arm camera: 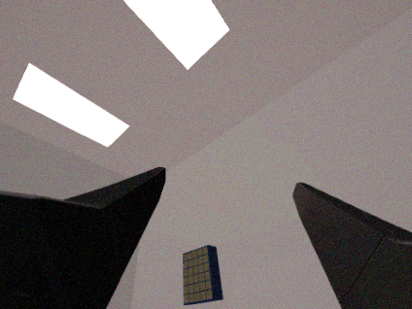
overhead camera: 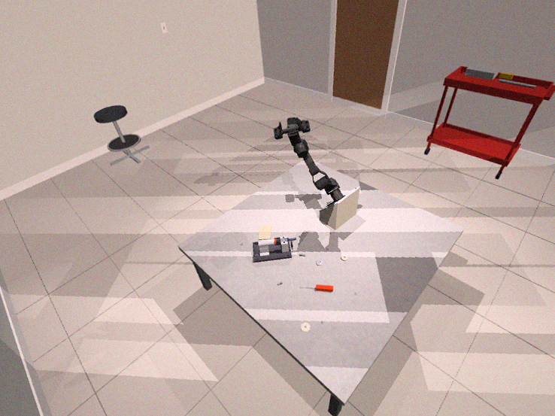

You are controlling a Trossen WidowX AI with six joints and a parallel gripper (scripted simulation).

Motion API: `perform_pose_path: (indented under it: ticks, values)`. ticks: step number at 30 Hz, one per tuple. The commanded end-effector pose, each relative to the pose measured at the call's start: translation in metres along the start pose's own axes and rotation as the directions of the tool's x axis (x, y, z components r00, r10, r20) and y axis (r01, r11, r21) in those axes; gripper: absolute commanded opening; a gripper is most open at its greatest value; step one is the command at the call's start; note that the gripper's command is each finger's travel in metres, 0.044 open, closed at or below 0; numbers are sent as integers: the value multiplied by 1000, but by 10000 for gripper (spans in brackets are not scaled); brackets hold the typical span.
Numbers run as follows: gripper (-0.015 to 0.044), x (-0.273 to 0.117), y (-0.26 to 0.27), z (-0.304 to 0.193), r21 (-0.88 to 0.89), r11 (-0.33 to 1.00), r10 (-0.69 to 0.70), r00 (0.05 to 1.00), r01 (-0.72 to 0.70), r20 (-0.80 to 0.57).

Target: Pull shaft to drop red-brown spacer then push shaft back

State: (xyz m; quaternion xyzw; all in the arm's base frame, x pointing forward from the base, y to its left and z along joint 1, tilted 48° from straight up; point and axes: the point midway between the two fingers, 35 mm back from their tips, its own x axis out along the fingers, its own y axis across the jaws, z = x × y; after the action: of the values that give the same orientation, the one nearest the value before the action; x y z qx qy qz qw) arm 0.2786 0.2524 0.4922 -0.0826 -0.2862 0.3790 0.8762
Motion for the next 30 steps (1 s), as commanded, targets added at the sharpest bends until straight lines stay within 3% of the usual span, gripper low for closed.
perform_pose_path:
  ticks: [1, 10, 15, 21, 30]
  values:
    - [426, 0, 0, 1, -2, 1000, 1, 1000, -1, 3]
    - [440, -23, 20, 94, -150, 989, 41, 966, -1, 257]
    - [440, -55, 33, 168, -205, 978, 73, 881, 28, 467]
    - [440, -115, 34, 251, -219, 969, 73, 709, 116, 701]
    - [440, -236, -7, 338, -81, 949, -33, 350, 305, 936]
